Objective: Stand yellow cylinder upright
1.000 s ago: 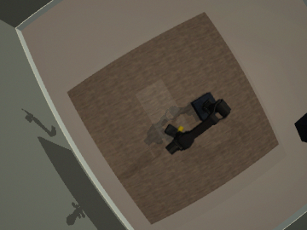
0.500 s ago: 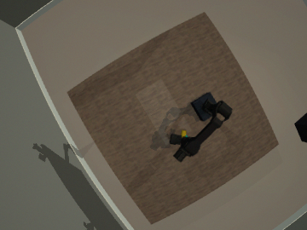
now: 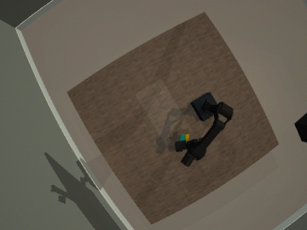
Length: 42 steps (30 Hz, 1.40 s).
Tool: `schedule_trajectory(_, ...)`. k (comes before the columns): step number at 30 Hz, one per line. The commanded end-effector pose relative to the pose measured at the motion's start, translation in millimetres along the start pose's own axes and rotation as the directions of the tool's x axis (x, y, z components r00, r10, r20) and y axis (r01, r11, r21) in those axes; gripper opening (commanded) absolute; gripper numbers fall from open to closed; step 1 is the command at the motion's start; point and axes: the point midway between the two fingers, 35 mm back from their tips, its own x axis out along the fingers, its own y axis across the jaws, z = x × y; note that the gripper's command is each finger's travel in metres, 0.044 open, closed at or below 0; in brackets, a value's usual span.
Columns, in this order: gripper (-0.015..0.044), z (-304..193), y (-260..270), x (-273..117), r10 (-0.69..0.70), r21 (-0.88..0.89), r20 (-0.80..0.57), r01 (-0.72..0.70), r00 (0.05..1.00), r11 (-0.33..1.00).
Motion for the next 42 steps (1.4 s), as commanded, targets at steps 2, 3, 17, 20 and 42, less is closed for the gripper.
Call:
schedule_trajectory(2, 0.0105, 1.9, 2.3, 0.5, 0.008, -0.021, 0.006, -0.008, 1.000, 1.000)
schedule_trajectory(3, 0.0105, 2.2, 2.1, 1.3, 0.010, -0.019, 0.011, -0.010, 1.000, 1.000)
schedule_trajectory(17, 0.0105, 8.0, -2.0, 13.5, 0.043, 0.021, 0.113, -0.045, 0.993, 0.999)
schedule_trajectory(20, 0.0105, 9.1, -3.0, 15.8, 0.048, 0.028, 0.135, -0.053, 0.990, 0.998)
schedule_trajectory(42, 0.0105, 16.4, -10.2, 30.2, 0.078, 0.071, 0.294, -0.103, 0.952, 0.992)
